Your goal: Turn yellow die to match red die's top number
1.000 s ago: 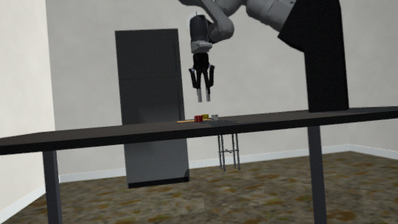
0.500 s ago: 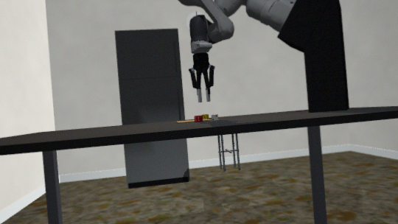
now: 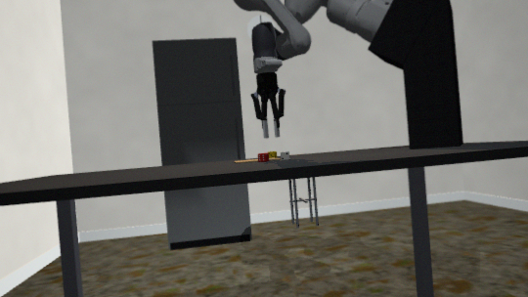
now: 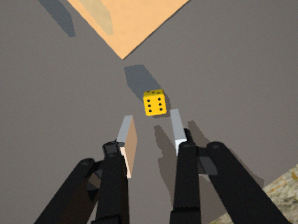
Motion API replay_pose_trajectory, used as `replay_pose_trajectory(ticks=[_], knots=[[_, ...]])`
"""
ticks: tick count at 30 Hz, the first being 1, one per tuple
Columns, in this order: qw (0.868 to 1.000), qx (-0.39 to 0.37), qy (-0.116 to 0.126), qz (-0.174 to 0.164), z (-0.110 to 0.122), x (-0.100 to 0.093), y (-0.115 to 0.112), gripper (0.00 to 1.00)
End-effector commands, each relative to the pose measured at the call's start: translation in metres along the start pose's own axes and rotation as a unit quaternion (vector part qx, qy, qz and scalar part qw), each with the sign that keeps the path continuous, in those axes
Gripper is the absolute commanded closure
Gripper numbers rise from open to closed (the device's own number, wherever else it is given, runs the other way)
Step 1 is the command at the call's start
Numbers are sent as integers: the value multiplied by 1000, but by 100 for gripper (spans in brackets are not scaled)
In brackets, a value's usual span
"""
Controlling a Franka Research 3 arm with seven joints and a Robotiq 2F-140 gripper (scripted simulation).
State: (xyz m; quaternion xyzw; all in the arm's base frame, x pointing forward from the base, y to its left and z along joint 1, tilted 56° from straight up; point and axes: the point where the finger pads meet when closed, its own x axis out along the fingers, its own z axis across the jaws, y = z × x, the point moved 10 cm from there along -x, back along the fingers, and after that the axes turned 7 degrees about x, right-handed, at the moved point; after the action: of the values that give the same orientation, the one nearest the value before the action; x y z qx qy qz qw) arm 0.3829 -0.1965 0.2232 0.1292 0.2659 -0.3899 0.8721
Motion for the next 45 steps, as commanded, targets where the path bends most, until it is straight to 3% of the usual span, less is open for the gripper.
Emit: replay_pose_trajectory(ticks=[1,23,45], knots=[[1000,0,-3,4,1,3,2,75],[1000,0,-3,4,1,34,2,75],[1000,0,-3,4,1,43,2,75]])
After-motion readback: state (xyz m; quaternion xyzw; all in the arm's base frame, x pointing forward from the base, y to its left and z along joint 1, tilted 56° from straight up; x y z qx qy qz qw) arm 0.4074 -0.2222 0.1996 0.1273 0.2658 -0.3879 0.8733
